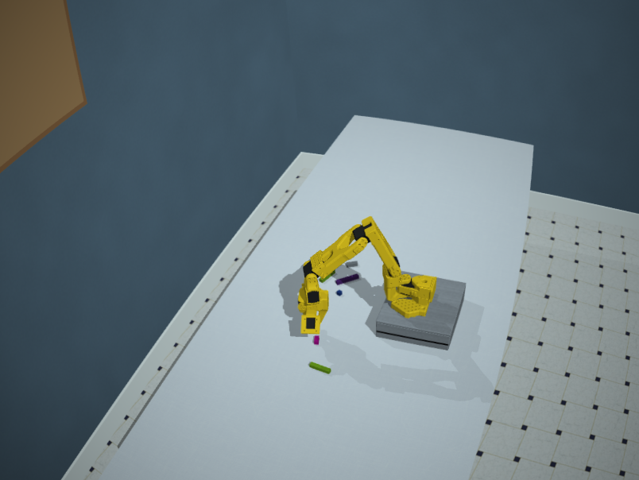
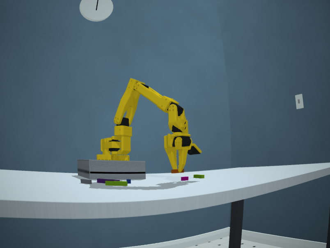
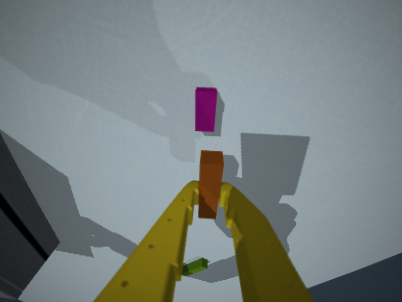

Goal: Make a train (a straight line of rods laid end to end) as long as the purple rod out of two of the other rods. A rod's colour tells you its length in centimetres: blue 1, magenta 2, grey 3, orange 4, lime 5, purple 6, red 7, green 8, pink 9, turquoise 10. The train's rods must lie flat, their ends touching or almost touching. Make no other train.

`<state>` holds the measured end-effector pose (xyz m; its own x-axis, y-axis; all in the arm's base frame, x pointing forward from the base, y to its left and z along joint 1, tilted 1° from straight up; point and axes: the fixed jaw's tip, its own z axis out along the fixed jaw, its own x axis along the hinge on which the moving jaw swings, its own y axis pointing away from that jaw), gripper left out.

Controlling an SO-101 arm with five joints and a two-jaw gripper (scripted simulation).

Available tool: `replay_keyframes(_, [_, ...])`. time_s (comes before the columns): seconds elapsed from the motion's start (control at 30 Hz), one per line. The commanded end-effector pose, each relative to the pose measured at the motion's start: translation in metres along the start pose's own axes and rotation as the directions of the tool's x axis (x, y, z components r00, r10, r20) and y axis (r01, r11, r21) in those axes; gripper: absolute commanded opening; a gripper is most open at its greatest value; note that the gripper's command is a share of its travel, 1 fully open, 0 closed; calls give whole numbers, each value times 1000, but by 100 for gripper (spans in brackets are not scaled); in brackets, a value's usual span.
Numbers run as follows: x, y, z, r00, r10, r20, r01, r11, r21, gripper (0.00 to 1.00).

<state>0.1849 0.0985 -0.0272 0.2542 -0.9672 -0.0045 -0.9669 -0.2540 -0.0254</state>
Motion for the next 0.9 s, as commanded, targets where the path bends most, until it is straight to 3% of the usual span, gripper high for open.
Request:
replay_keyframes(0.0, [-2,4,7,1000,-5,-2,5,1000,-16,0])
replay_keyframes(0.4, [-2,5,12,1000,-5,-2,5,1000,-16,0])
replay_keyframes(0.43, [-1,10,17,1000,-7,-10,6,999,-47,0])
replay_keyframes(0.87, [-1,10,17,1000,-7,-10,6,999,-47,0])
